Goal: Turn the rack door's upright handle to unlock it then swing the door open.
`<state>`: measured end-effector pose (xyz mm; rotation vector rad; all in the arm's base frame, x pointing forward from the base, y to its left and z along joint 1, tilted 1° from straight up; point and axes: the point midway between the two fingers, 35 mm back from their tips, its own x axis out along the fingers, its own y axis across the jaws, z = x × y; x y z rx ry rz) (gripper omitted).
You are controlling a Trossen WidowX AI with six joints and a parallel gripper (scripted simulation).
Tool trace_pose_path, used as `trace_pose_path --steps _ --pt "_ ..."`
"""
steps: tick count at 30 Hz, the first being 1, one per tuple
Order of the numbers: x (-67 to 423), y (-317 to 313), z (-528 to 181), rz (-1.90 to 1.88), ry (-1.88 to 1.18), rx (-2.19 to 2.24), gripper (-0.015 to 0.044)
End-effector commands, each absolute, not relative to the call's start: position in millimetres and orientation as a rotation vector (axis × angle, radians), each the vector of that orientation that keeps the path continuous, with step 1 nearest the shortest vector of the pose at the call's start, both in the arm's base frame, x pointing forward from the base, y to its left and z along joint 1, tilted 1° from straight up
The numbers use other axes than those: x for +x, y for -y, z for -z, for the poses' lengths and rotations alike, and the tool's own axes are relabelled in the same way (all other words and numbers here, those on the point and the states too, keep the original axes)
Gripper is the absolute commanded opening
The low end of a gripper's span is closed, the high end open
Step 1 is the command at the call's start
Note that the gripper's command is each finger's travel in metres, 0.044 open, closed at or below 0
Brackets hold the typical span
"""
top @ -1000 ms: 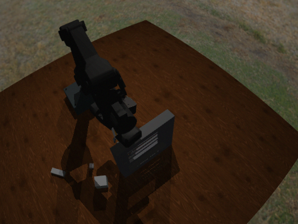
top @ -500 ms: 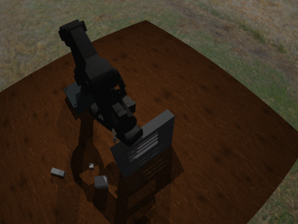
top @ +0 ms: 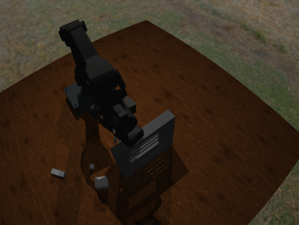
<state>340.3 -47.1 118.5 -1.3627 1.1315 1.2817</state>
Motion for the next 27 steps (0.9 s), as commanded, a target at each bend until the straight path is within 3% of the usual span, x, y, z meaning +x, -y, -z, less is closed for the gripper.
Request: trace_pose_path --steps 1,16,27 --pt "340.1 46.6 -118.4 -1.288 -1.126 -1.364 0.0120" --pt "340.1 46.6 -118.4 -1.288 -1.126 -1.364 0.0022" --pt "334.5 44.0 -118.2 -1.178 -1.199 -1.251 0.0022"
